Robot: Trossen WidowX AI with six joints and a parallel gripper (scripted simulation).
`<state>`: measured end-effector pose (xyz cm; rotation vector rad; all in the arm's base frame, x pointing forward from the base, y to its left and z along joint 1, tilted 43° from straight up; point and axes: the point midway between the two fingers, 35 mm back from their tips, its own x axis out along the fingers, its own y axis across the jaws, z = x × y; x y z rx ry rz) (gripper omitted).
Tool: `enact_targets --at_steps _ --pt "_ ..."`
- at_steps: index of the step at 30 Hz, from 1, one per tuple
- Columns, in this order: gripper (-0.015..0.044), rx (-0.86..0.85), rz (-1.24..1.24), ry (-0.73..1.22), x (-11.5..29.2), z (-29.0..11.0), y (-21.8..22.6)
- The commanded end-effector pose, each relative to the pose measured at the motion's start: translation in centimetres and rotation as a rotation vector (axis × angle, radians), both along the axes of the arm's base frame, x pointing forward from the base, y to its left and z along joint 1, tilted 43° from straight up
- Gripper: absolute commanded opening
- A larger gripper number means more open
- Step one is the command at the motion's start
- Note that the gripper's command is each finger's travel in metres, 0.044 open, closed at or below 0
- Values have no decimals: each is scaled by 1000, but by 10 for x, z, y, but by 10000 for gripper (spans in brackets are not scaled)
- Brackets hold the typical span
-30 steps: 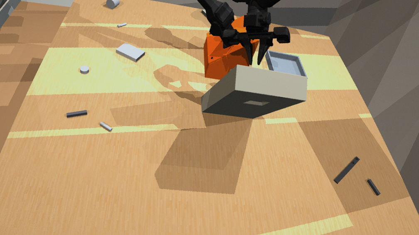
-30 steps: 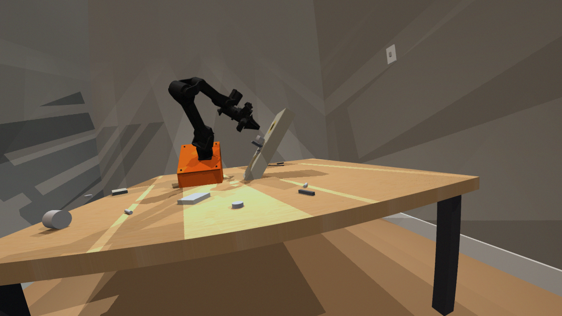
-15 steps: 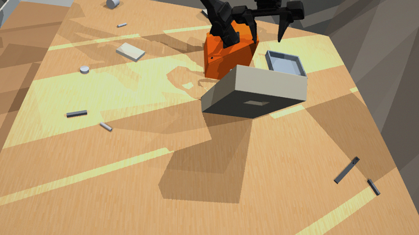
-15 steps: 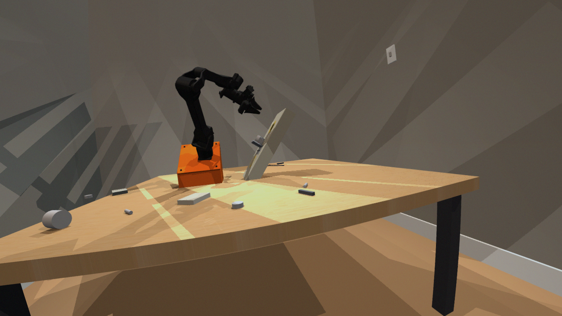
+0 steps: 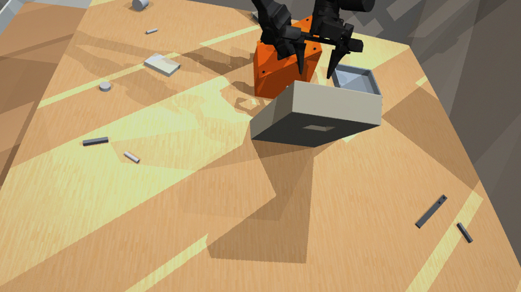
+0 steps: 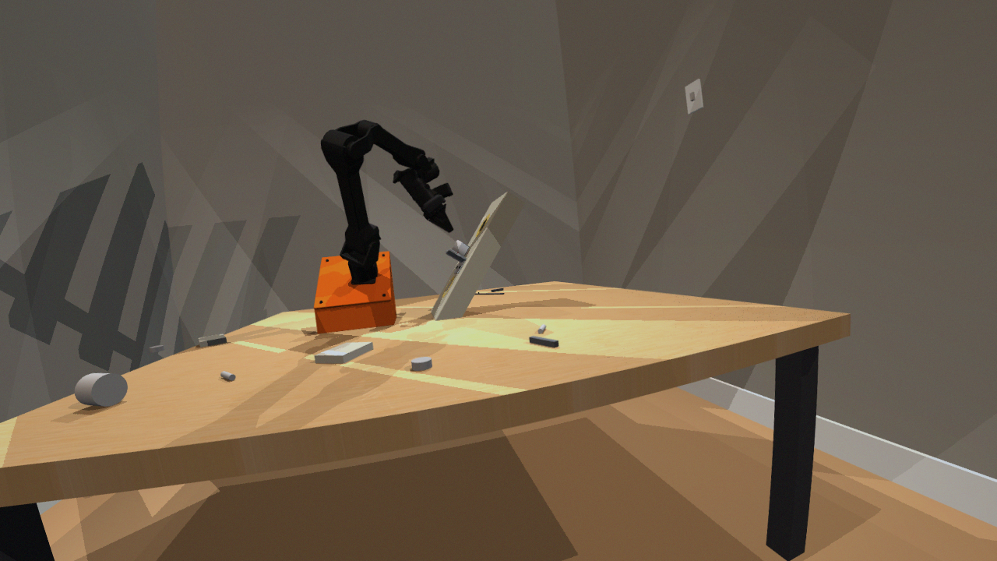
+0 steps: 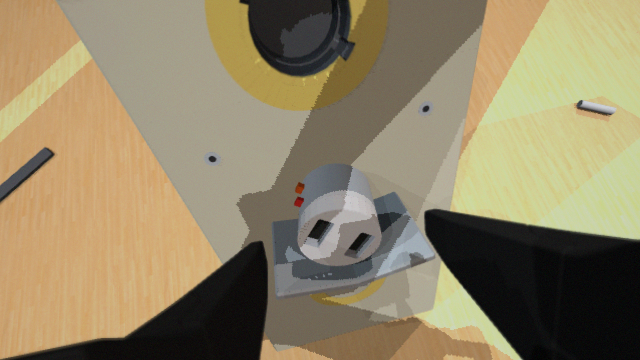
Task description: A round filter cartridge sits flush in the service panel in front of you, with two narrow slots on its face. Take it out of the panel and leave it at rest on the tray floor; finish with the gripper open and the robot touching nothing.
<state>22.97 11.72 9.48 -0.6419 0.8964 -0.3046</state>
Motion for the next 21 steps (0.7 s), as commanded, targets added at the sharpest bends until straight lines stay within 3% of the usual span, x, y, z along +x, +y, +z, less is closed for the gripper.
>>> enact_targets --at_steps 1,21 --pt "305 -51 6 82 -7 -9 -11" --pt "305 -49 6 84 8 -27 -24"
